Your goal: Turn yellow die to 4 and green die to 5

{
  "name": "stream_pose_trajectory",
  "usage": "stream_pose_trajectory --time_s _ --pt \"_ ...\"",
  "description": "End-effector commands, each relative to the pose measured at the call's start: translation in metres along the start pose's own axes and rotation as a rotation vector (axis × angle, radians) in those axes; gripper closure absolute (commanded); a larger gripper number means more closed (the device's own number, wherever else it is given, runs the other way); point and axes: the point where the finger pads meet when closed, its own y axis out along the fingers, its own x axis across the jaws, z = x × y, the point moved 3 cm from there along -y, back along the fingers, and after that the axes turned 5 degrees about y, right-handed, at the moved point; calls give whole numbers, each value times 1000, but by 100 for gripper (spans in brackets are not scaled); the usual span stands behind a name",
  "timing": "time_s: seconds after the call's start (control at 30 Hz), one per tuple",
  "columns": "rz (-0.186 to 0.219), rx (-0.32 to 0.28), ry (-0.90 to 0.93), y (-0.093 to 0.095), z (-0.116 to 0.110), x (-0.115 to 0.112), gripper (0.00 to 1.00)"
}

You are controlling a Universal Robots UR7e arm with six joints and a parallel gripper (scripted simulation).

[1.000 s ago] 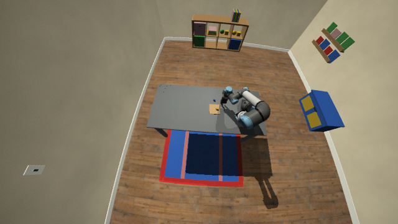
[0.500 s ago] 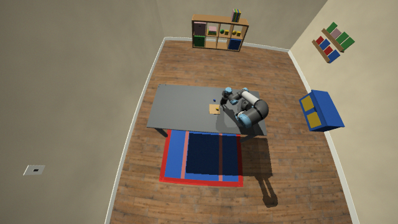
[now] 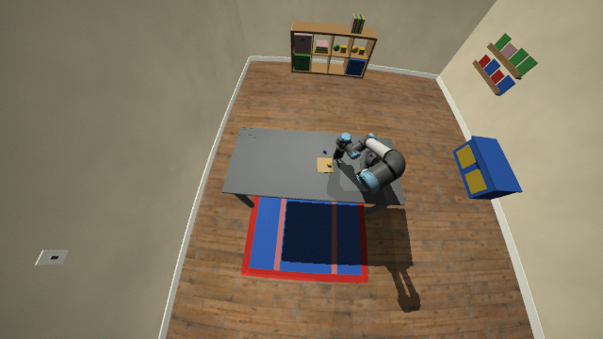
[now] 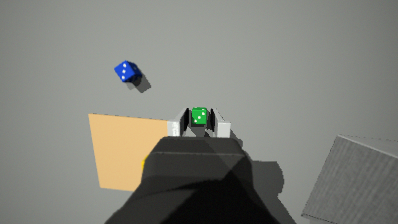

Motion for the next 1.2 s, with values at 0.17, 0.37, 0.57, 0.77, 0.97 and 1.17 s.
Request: stream_pose_trajectory --time_s 0.17,0.37,0.57,0.77,0.97,1.17 --pt "1 1 0 0 0 0 30" --pt "1 1 0 0 0 0 30" --pt "1 1 0 0 0 0 30" --pt "1 1 0 0 0 0 30" --pt "1 1 0 0 0 0 30" --pt "1 1 0 0 0 0 60"
